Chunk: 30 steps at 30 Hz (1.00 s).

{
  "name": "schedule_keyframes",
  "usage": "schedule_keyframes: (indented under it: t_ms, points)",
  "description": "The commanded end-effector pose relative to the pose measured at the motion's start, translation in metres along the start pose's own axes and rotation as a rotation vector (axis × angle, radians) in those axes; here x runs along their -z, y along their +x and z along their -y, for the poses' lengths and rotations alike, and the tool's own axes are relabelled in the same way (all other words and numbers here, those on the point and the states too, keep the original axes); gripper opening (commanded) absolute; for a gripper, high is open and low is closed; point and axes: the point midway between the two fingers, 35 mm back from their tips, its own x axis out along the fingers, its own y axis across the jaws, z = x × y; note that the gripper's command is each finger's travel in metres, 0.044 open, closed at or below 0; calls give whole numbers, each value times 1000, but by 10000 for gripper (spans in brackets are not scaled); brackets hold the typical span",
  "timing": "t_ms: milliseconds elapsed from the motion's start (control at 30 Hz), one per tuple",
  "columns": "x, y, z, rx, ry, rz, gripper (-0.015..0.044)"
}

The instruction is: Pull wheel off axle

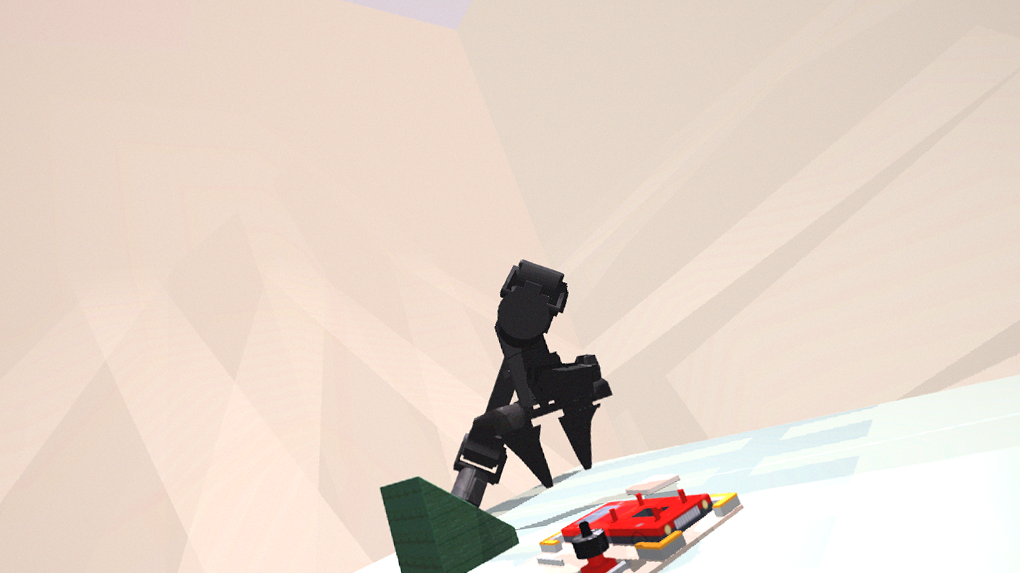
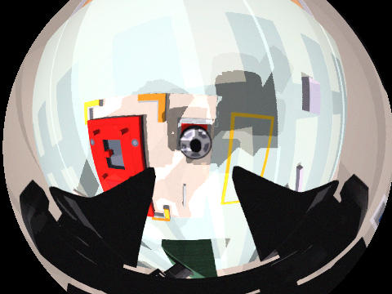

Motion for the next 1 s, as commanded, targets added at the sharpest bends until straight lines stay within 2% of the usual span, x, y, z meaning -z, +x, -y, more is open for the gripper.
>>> schedule_keyframes:
  t_ms: [0, 200, 667, 967]
  points:
    - [-2, 1, 5, -12, 3, -2, 300]
    - [-3, 9, 5, -11, 3, -1, 300]
    - [-1, 73, 4, -14, 2, -1, 300]
    - [-1, 75, 3, -14, 2, -1, 300]
